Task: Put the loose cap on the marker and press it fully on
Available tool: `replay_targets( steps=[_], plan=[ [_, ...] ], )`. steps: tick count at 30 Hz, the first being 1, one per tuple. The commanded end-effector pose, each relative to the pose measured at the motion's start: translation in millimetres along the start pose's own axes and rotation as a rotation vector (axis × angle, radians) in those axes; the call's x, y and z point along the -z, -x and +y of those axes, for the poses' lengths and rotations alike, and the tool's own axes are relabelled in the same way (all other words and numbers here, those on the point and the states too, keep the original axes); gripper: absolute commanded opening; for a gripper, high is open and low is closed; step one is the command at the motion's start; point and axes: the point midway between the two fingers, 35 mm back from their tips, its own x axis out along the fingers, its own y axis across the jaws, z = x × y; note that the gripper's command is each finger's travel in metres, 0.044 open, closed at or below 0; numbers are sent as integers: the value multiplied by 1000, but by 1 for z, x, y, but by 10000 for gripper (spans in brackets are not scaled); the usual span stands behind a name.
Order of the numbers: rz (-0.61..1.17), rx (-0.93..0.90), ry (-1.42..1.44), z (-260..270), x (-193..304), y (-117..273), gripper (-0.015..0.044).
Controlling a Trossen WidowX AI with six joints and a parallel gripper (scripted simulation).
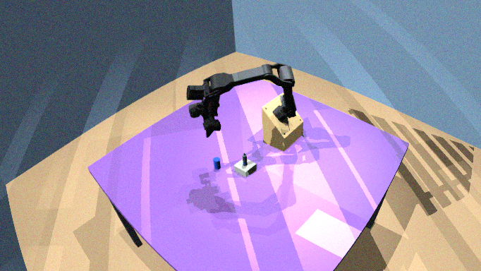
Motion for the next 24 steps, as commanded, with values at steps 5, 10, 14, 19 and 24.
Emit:
replay_targets(
  steps=[5,10,14,19,24],
  plan=[
    [260,10,-41,-18,40,-75,252],
    [260,10,-41,-12,45,-99,252],
    [261,9,-41,-12,48,-110,252],
    [261,8,-41,-10,51,-123,252],
    [261,8,-41,-10,52,-125,252]
  ],
)
